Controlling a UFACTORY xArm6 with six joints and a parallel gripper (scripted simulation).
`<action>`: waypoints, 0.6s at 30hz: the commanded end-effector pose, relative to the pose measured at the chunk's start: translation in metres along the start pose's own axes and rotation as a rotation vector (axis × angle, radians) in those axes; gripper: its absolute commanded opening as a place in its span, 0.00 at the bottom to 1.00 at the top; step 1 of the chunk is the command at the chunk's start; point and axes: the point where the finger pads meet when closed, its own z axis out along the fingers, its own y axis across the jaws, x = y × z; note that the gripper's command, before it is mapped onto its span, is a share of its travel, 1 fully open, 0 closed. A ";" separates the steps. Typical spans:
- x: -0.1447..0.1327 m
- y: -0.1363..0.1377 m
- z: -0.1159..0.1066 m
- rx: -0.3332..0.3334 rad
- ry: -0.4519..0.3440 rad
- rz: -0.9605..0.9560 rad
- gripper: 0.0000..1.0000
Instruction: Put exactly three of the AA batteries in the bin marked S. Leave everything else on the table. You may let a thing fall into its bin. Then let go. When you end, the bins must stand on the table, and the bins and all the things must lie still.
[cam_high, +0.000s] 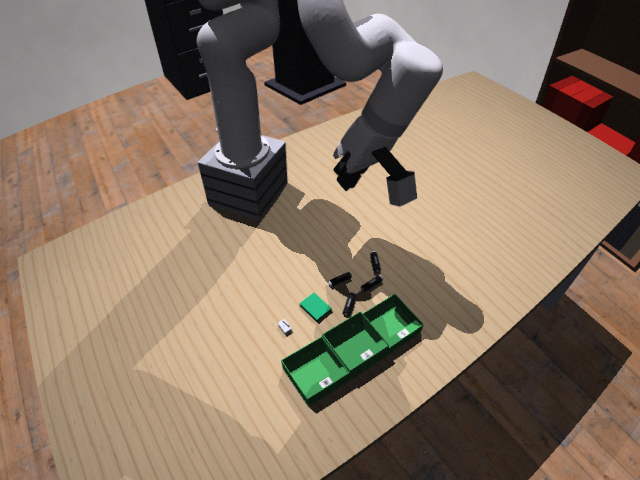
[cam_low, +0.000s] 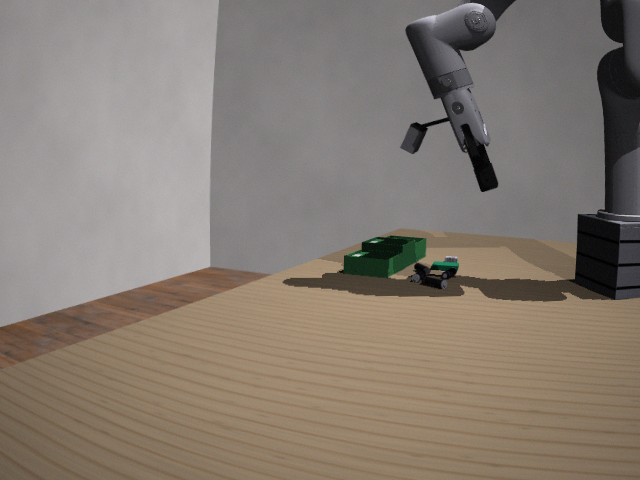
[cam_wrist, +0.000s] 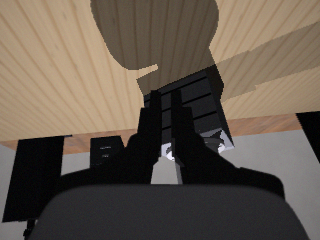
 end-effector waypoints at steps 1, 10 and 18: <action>0.014 0.007 -0.005 0.032 0.028 0.002 0.07; 0.045 0.040 -0.022 0.121 0.185 0.035 0.07; 0.070 0.078 -0.039 0.145 0.270 0.057 0.07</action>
